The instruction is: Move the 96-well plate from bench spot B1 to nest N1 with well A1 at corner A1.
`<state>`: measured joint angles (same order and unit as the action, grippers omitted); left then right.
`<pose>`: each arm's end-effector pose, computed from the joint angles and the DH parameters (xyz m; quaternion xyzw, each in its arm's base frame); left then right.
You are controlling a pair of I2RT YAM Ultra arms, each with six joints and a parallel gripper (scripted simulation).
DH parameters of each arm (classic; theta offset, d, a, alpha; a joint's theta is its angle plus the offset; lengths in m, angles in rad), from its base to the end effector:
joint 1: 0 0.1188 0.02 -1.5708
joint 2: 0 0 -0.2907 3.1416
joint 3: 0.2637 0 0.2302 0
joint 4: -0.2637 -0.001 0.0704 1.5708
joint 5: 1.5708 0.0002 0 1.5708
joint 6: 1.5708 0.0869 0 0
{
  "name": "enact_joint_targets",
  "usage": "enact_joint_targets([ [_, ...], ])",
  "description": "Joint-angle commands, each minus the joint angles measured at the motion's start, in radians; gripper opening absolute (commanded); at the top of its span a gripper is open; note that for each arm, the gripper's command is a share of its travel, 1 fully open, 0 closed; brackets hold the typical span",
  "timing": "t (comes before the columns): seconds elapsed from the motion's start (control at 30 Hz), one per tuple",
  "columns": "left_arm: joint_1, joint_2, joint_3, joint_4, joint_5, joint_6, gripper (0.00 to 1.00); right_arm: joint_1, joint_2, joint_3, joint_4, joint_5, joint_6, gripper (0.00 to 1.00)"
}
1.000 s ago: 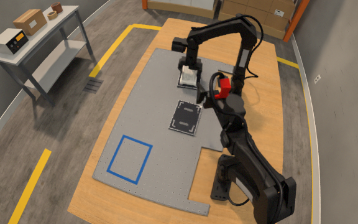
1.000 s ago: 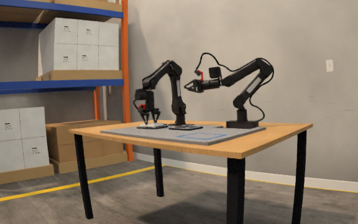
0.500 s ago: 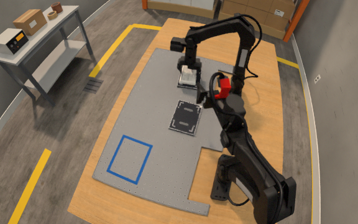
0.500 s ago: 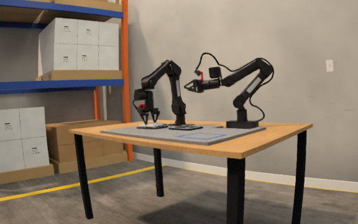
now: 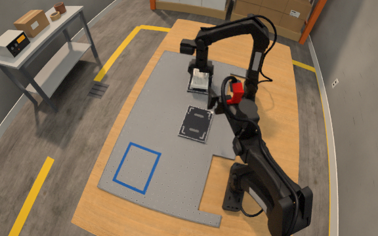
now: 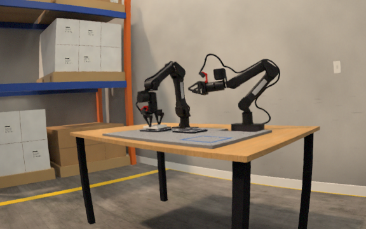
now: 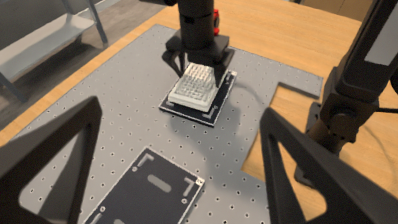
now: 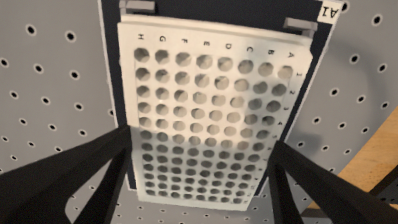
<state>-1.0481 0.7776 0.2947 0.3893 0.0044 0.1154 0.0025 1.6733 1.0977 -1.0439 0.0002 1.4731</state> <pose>0.0974 -0.1679 0.2578 0.4075 0.6170 -0.3042 0.6006 0.2610 0.0016 0.1802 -0.6706 -0.7414 0.0165 0.0179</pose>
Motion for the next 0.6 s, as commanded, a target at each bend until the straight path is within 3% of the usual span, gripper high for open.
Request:
enact_joint_targets([
  [0.0, -0.006, 0.002, 0.006, 0.021, 0.003, 0.001, 1.0, 0.011, -0.001, 0.028, -0.02, 0.014, 0.006, 0.78],
  [0.57, -0.006, 0.002, 0.006, 0.021, 0.003, 0.001, 1.0, 0.001, -0.071, -0.036, 0.018, 0.002, -0.01, 0.78],
])
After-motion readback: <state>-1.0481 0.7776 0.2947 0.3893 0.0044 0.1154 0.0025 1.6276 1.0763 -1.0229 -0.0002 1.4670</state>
